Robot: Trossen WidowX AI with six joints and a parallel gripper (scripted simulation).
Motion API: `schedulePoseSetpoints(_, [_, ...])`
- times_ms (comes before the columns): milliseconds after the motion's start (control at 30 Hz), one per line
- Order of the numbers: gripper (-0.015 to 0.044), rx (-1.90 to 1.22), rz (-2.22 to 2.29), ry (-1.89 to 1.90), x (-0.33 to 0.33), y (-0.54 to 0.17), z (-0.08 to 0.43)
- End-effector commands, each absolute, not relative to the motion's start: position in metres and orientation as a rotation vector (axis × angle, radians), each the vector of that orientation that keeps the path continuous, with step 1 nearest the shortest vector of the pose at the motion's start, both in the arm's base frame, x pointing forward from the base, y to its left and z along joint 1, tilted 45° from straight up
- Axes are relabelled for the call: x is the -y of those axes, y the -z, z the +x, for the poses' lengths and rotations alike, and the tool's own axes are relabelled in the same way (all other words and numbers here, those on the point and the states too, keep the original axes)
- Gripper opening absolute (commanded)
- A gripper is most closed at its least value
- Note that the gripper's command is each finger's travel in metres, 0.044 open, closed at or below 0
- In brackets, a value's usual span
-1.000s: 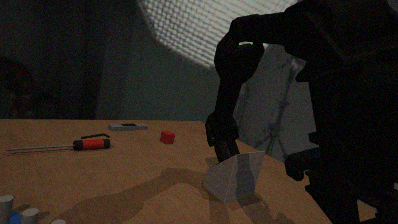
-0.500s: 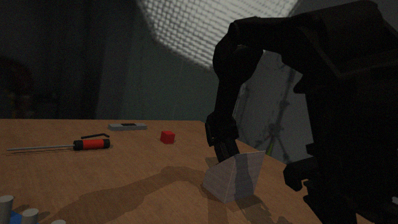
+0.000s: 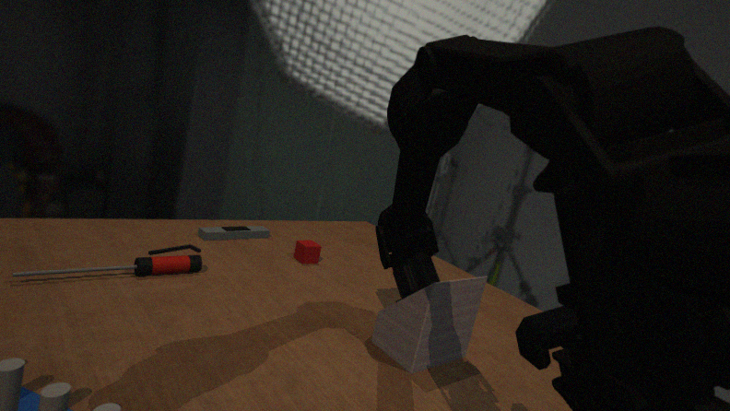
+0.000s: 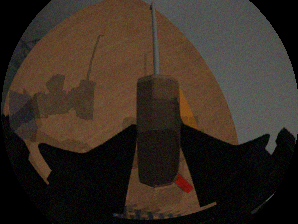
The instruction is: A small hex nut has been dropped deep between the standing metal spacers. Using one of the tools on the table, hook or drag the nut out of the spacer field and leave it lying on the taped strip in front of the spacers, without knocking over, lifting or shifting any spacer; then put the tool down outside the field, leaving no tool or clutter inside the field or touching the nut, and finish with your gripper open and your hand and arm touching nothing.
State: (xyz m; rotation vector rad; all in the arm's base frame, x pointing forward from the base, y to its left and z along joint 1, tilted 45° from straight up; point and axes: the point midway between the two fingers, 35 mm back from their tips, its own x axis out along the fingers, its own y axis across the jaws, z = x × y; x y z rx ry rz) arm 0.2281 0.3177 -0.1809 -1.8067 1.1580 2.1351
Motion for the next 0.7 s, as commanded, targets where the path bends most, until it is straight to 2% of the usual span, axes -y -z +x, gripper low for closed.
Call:
schedulePoseSetpoints(0, [0.0000,-1.161,-1.810,-2.140,-0.314,0.184,0.228])
schedulePoseSetpoints(667, [0.0000,-1.161,-1.811,-2.139,-0.303,0.198,0.229])
